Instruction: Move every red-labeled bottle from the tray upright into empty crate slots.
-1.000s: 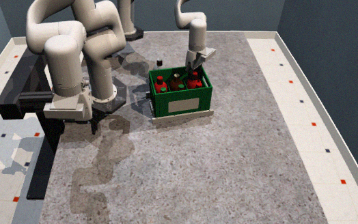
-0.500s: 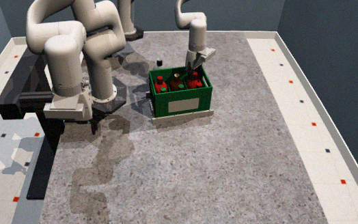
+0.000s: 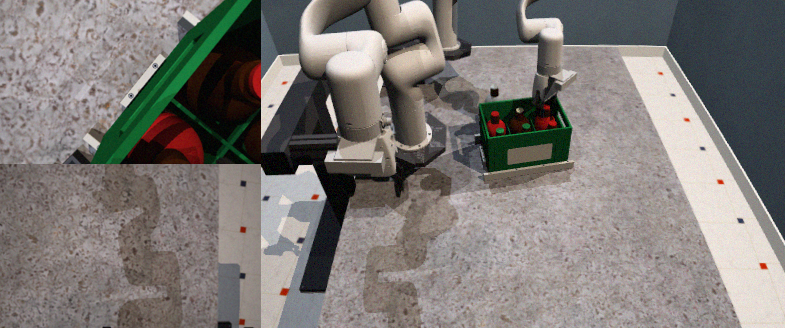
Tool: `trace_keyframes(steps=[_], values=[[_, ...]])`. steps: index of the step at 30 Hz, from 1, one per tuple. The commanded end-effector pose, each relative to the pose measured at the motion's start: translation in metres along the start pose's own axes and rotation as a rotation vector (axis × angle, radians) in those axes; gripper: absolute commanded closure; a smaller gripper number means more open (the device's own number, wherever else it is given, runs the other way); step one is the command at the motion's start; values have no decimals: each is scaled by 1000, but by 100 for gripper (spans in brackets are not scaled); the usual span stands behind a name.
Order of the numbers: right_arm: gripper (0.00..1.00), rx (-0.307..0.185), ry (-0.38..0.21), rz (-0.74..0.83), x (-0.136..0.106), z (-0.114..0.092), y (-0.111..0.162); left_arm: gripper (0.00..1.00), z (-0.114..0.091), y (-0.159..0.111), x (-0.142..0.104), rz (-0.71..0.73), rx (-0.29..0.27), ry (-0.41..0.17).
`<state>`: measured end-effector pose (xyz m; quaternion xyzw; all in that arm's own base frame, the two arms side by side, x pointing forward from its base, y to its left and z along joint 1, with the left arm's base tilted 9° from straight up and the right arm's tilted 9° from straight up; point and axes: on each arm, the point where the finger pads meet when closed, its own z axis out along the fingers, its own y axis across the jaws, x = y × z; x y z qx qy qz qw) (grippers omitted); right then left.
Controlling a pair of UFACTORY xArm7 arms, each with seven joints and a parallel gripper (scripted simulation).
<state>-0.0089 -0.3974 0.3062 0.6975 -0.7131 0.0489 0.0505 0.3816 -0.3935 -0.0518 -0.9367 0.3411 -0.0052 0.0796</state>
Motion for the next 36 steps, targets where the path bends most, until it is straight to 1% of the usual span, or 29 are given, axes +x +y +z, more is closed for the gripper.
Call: trace_keyframes(steps=[1,11,18,26,28,36], values=[[0,1,4,0,1,-1,0,34,-2,1,1,0,-1,4],[0,1,4,0,1,-1,0,34,-2,1,1,0,-1,4],[0,1,4,0,1,-1,0,34,-6,1,1,0,-1,4],[0,1,4,0,1,-1,0,34,-19,1,1,0,-1,4],[0,1,4,0,1,-1,0,34,-19,1,1,0,-1,4],[0,1,4,0,1,-1,0,34,-37,1,1,0,-1,4]])
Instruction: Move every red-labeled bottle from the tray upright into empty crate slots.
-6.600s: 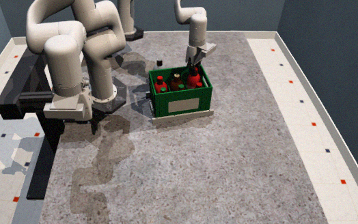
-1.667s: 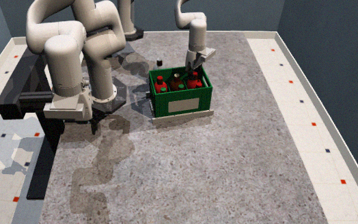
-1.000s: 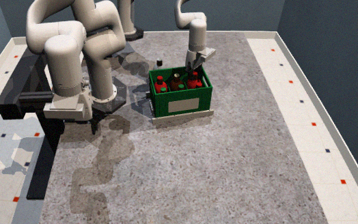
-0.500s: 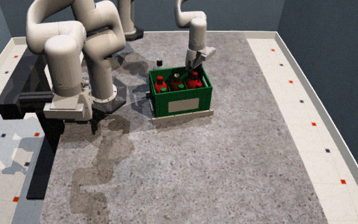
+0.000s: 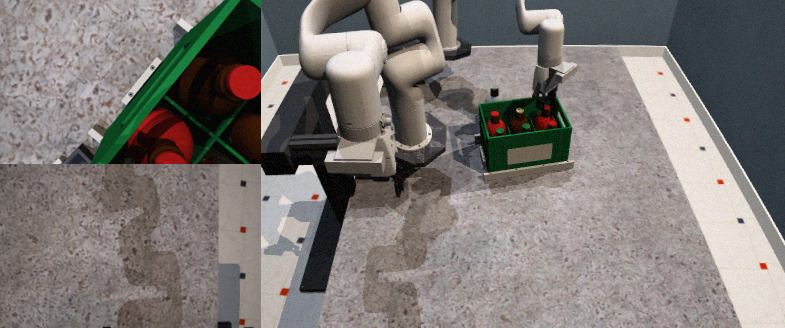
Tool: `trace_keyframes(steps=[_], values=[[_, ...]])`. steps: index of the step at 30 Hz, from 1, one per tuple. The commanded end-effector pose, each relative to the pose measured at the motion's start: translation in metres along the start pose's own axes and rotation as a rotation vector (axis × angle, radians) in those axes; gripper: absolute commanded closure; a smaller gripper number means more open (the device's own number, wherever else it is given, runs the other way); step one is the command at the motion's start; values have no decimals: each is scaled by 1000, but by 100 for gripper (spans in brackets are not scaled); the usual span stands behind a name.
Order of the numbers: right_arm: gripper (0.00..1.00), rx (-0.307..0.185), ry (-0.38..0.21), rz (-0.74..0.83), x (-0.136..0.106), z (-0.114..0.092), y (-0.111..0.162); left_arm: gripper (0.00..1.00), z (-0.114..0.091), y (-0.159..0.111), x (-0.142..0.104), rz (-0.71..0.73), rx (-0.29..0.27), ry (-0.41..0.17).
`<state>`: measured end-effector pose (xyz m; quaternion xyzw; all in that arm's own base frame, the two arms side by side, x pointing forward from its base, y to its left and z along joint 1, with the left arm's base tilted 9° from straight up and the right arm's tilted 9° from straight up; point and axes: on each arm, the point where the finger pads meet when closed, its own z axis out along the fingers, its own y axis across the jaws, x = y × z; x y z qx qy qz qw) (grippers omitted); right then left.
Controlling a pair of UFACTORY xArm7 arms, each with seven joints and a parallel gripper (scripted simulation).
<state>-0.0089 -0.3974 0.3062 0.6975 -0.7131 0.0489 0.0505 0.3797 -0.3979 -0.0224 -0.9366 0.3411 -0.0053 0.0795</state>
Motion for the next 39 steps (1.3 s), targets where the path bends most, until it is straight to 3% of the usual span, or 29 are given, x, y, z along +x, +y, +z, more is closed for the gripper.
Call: trace_keyframes(steps=[1,21,36,37,39], values=[[0,1,4,0,1,-1,0,34,-10,0,1,0,-1,4],[0,1,4,0,1,-1,0,34,-50,0,1,0,-1,4],[0,1,4,0,1,-1,0,34,-56,0,1,0,-1,4],[0,1,4,0,1,-1,0,100,-56,0,1,0,-1,4],[0,1,4,0,1,-1,0,100,-56,0,1,0,-1,4]])
